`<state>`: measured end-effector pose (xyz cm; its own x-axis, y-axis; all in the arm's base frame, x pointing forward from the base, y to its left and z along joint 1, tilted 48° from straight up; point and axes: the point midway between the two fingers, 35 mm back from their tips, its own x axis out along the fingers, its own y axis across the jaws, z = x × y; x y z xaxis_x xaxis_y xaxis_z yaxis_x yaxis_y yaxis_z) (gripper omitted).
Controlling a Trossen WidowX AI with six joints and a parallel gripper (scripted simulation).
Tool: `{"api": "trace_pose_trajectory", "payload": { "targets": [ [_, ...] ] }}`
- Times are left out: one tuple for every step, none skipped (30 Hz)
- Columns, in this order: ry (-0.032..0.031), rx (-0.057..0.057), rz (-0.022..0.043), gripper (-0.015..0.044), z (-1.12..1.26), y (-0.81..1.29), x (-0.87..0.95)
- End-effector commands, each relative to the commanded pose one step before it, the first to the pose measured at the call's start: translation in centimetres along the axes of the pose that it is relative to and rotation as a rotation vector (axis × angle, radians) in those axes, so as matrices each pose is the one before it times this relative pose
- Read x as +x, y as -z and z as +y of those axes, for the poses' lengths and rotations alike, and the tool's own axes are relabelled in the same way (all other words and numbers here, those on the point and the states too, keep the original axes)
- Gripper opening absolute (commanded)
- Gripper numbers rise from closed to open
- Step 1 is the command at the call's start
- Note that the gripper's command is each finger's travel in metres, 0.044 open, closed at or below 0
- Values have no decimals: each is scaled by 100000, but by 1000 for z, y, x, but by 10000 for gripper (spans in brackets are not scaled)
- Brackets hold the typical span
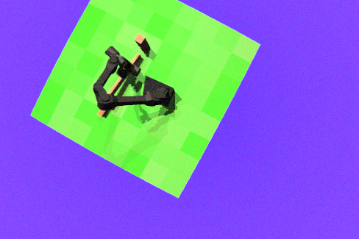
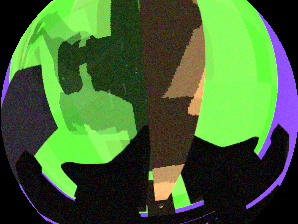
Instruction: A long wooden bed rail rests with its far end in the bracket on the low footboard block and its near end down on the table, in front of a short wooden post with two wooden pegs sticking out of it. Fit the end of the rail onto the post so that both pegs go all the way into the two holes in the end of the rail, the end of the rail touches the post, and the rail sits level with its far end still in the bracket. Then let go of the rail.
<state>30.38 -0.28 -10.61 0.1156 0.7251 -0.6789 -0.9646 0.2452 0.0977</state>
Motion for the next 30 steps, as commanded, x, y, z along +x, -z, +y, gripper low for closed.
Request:
{"api": "trace_pose_trajectory", "payload": {
  "targets": [
    [17, 220, -424, 0, 18, -61, 43],
    [0, 0, 0, 0, 0, 0, 0],
    [0, 0, 0, 0, 0, 0, 0],
    [0, 0, 0, 0, 0, 0, 0],
    [0, 0, 0, 0, 0, 0, 0],
    [0, 0, 0, 0, 0, 0, 0],
    [1, -1, 3, 0, -8, 38, -47],
    [1, -1, 4, 0, -5, 25, -63],
    [1, -1, 3, 0, -1, 9, -54],
    [1, 0, 2, 0, 0, 3, -50],
    [1, 0, 2, 0, 0, 1, -50],
    [1, 0, 2, 0, -1, 1, -50],
    [1, -1, 2, 0, -5, 1, -50],
    [1, -1, 2, 0, -9, 0, -50],
    [1, -1, 2, 0, -12, 0, -51],
    [1, -1, 2, 0, -14, 0, -51],
    [1, -1, 2, 0, -15, 0, -51],
    [1, -1, 2, 0, -15, 0, -51],
    [1, -1, 2, 0, -16, 0, -51],
    [1, -1, 2, 0, -16, 0, -50],
    [1, -1, 2, 0, -16, 0, -51],
    [1, -1, 2, 0, -17, 0, -51],
    [1, -1, 2, 0, -17, 0, -51],
    [1, -1, 2, 0, -17, 0, -50],
    [1, -1, 2, 0, -16, 0, -50],
    [1, -1, 2, 0, -16, 0, -50],
    [1, -1, 2, 0, -16, 0, -50],
    [1, -1, 2, 0, -15, 0, -50],
    [1, -1, 2, 0, -15, 0, -50],
    [1, -1, 2, 0, -14, 0, -50]
  ]
}}
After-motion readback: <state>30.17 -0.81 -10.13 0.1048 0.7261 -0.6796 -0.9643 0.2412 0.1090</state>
